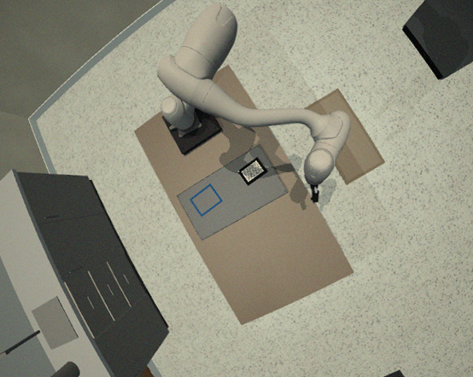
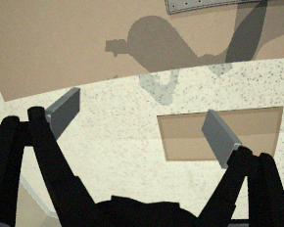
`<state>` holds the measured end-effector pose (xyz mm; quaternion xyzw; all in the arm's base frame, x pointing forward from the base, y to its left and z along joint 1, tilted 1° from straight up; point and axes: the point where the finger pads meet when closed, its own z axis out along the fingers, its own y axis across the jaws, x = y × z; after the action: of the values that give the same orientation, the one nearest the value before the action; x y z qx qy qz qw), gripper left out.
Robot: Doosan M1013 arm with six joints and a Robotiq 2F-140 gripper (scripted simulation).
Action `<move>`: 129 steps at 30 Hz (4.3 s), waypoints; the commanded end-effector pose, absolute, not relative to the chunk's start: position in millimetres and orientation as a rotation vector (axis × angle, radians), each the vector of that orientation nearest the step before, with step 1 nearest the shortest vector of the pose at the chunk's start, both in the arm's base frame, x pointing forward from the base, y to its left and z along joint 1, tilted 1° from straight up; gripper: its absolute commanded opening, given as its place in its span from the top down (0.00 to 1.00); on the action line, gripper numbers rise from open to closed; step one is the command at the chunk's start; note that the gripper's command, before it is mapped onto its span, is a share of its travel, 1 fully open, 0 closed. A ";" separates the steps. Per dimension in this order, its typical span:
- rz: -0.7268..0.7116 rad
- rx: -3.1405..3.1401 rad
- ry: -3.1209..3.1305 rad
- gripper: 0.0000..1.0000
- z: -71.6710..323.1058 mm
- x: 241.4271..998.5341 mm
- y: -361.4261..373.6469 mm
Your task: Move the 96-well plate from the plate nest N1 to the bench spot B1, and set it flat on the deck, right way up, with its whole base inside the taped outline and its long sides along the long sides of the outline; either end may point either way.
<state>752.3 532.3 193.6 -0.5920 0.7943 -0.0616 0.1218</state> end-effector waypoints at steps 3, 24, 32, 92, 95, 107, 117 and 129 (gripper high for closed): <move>-0.179 -1.728 2.319 0.00 193.8 752.3 532.3; -0.174 -1.813 2.295 0.00 181.8 736.2 503.6; -0.163 -1.896 2.268 0.00 168.8 716.8 472.4; 0.013 -2.412 1.995 0.00 88.8 550.5 291.0; 0.013 -2.412 1.995 0.00 84.5 539.2 282.1; 0.013 -2.412 1.995 0.00 78.6 523.5 269.8; 0.013 -2.412 1.995 0.00 68.6 523.6 270.0; 0.013 -2.412 1.995 0.00 52.0 523.6 270.2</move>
<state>523.6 270.1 55.0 -0.7706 0.6373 0.0041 0.0058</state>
